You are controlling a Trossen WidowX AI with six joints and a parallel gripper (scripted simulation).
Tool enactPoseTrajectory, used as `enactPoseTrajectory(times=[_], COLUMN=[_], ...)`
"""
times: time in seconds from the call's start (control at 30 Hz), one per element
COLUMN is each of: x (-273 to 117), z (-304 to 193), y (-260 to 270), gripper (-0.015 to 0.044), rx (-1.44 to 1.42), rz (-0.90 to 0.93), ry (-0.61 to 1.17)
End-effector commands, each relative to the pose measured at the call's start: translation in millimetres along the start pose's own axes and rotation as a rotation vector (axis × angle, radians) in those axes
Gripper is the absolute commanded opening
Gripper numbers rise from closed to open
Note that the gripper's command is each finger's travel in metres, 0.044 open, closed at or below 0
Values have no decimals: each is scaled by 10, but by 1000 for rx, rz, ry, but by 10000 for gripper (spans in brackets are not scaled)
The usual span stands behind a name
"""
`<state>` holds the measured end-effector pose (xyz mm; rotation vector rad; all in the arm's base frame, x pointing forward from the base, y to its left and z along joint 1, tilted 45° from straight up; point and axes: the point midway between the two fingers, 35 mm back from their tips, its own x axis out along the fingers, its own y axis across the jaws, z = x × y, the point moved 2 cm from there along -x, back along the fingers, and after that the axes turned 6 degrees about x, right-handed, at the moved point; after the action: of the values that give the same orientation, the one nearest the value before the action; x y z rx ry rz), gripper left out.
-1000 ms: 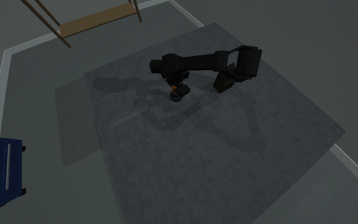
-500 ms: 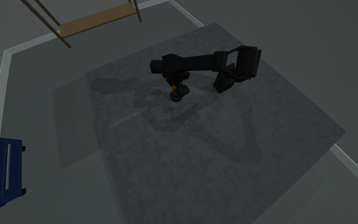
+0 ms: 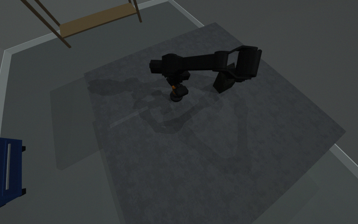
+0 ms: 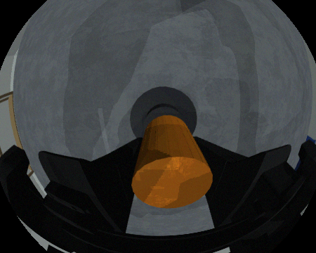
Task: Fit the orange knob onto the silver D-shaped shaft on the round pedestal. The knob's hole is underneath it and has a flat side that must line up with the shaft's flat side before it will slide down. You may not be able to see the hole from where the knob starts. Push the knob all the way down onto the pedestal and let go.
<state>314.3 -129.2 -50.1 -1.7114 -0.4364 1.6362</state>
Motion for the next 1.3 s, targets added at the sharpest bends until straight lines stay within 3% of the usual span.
enactPoseTrajectory(times=[0.0, 1.27], x=[-5, 148], z=[-3, 17], y=[1, 19], gripper=[0, 0], rx=[103, 93], rz=[-4, -4], ry=[5, 5])
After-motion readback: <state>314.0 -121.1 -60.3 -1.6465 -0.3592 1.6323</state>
